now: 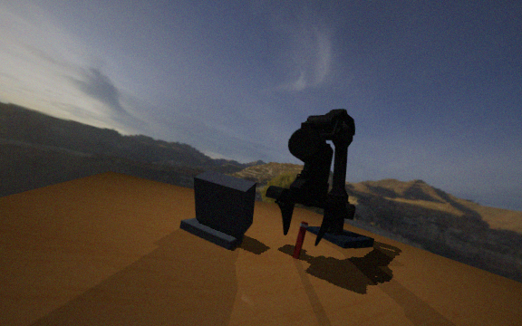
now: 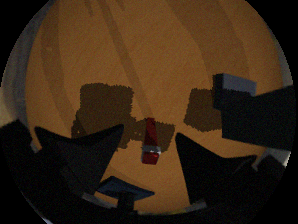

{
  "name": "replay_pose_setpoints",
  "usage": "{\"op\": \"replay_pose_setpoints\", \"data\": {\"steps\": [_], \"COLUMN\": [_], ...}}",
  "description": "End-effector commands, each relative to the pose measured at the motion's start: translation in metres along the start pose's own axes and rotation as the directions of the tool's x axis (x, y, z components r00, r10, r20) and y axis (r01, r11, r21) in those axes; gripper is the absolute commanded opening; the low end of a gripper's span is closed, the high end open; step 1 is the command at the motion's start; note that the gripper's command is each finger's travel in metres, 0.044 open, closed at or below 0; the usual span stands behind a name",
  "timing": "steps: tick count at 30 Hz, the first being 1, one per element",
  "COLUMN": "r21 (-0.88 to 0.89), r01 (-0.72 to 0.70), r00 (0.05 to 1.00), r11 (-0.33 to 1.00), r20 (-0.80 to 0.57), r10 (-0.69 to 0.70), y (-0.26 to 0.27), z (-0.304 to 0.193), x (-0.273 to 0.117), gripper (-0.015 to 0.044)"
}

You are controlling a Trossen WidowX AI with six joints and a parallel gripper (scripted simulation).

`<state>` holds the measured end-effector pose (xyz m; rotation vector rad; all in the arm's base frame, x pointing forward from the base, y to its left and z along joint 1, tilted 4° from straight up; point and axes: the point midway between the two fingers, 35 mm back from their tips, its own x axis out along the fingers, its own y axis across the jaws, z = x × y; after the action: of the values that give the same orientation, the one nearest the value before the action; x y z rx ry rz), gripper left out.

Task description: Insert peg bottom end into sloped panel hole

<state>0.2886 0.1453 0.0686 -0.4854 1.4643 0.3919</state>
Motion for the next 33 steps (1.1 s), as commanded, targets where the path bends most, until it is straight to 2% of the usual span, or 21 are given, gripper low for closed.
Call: {"op": "replay_pose_setpoints", "data": {"steps": [1,9,12,20,33], "r21": [0.0,0.0,0.0,0.0,-0.002], "r01": [-0.001,-0.001,-0.001,-0.001,0.001], "r00": [1.0,1.0,1.0,1.0,1.0], "r11": [1.0,1.0,1.0,1.0,1.0], "r20": [0.001,0.001,0.001,0.0,-0.004], "r10": [0.001,0.001,0.001,0.001,-0.001], "y": [0.0,0.0,0.0,0.0,0.0], "z": [0.0,0.0,0.0,0.001,0.003], "x": [0.0,0.0,0.0,-0.004,-0.049], "gripper": [0.023,0.002,0.0,0.0,0.0]}}
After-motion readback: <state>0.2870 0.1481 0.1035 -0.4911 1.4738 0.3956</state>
